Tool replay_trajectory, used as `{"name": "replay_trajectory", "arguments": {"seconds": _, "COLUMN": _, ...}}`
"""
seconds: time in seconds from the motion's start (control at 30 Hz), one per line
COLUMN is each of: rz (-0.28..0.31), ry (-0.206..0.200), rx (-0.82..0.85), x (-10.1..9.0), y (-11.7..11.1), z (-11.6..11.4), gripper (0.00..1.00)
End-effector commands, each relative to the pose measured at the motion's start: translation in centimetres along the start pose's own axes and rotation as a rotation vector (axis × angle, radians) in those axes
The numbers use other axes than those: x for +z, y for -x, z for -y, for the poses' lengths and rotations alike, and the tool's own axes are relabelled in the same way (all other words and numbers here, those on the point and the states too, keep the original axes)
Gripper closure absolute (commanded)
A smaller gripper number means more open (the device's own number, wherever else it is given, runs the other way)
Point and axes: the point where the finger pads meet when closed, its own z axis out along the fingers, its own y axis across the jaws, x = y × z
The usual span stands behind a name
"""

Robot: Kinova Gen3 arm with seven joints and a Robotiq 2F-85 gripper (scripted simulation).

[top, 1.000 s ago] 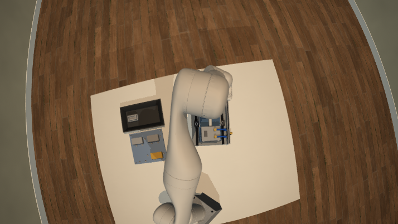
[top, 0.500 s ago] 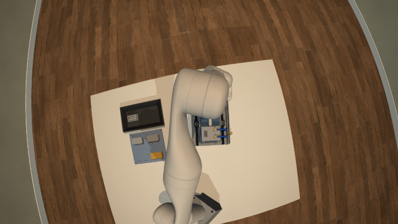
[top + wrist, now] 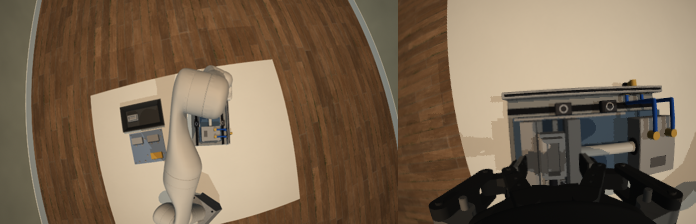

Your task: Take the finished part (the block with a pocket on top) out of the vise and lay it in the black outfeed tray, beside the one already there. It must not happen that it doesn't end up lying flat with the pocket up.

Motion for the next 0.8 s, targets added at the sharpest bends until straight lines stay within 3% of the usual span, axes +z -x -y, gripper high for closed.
{"name": "replay_trajectory", "arguments": {"seconds": 0.0, "rz": -0.006, "ry": -0.003, "rx": -0.01, "x": 0.04, "y": -0.16, "z": 0.19, "gripper": 0.33}}
{"name": "replay_trajectory", "arguments": {"seconds": 0.77, "rz": -0.006, "ry": -0.001, "rx": -0.01, "x": 0.07, "y": -0.11, "z": -0.05, "gripper": 0.33}}
